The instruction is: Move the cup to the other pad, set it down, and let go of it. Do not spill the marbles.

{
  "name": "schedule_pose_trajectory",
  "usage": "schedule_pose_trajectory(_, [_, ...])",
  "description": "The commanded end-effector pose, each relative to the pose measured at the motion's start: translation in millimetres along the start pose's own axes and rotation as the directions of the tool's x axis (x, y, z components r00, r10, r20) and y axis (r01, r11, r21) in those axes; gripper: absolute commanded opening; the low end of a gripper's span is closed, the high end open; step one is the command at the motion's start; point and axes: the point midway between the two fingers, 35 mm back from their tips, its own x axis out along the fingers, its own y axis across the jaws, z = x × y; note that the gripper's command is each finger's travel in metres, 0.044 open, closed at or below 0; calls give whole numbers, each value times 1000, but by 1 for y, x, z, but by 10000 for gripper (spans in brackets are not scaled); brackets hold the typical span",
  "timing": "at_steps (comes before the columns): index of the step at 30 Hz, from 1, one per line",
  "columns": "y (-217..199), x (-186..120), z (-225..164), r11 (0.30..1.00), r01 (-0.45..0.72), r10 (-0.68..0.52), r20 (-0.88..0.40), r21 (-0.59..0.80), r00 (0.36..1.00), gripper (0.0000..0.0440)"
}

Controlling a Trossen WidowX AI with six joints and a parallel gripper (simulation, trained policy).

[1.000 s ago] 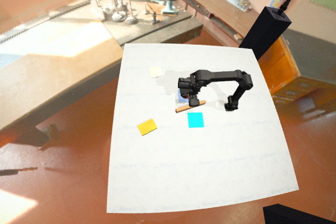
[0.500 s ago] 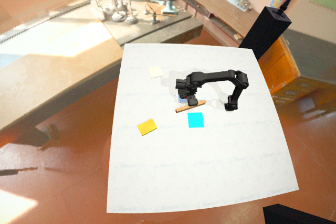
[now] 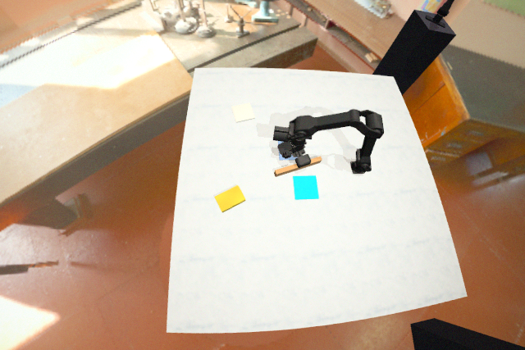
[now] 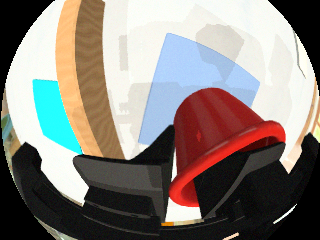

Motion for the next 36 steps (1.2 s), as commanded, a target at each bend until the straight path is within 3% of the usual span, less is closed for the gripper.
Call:
schedule_pose_trajectory(1, [0,0,-1,999,-6,6,-2,-46,1000,0])
schedule_pose_trajectory(19, [12,-44,5,981,4,4,39,-194,999,2])
schedule_pose_trajectory(36, [51,-79,26,959,40,-8,113,-280,994,0])
